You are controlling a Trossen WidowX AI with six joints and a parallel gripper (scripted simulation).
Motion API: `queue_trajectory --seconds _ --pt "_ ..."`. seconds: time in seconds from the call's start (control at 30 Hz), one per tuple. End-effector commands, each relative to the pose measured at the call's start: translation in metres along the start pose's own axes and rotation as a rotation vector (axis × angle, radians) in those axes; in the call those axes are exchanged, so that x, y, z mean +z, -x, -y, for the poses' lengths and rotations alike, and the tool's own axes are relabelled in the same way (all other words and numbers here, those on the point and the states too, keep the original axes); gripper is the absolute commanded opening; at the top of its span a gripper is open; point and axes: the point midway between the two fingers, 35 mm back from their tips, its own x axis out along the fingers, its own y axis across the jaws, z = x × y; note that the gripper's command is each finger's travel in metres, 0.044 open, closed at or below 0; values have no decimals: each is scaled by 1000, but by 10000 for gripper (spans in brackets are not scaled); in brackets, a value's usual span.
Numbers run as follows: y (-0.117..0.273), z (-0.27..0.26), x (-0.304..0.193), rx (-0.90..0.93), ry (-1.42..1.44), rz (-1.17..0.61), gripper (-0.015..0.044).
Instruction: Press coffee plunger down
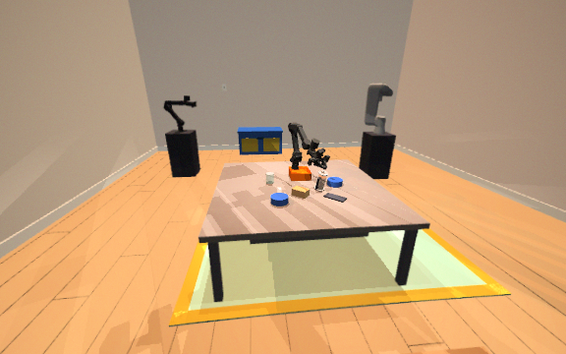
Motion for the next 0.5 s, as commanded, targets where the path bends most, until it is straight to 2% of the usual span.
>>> queue_trajectory --seconds 0.0,0.47 --pt "-5 0 -15 -1 -9 -51 119" --pt "-8 0 -12 -1 -9 -51 119"
